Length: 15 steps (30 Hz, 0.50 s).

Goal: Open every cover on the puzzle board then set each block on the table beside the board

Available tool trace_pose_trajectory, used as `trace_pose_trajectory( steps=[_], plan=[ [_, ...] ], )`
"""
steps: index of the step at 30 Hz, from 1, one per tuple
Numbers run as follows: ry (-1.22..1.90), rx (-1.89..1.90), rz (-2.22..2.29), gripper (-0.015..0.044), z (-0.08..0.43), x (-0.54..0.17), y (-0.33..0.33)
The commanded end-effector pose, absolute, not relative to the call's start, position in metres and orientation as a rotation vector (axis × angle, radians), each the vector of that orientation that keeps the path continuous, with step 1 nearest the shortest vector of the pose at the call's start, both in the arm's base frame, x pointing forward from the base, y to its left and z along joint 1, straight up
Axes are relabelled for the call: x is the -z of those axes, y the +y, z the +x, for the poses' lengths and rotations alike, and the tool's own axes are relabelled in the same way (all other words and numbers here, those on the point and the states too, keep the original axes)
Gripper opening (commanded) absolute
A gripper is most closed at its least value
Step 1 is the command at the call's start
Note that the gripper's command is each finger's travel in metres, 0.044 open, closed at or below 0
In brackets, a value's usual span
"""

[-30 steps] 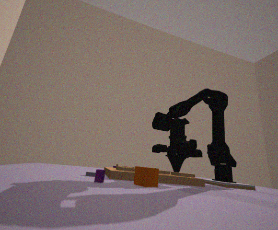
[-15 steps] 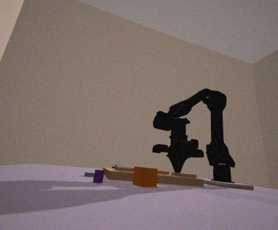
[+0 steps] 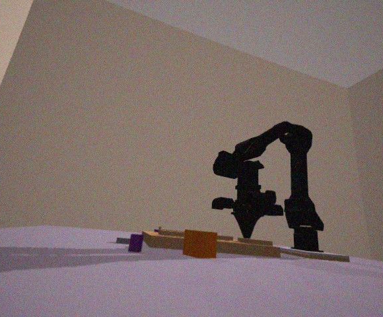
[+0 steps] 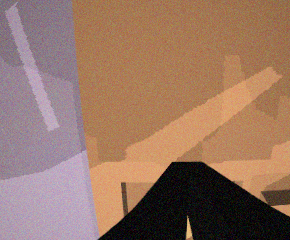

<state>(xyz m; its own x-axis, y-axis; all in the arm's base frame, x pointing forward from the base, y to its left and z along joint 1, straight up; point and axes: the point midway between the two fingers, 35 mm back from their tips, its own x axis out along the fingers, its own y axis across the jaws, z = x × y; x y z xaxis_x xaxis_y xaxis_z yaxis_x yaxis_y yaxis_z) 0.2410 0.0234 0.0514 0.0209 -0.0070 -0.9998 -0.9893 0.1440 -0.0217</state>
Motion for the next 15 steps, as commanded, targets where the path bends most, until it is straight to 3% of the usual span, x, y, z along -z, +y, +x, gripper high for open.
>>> trace_pose_trajectory(
  steps=[1,15],
  plan=[
    [1.252,-1.085,-1.111,0.0000,0.243,-0.059,0.027],
    [1.252,-1.085,-1.111,0.0000,0.243,-0.077,0.029]
  ],
)
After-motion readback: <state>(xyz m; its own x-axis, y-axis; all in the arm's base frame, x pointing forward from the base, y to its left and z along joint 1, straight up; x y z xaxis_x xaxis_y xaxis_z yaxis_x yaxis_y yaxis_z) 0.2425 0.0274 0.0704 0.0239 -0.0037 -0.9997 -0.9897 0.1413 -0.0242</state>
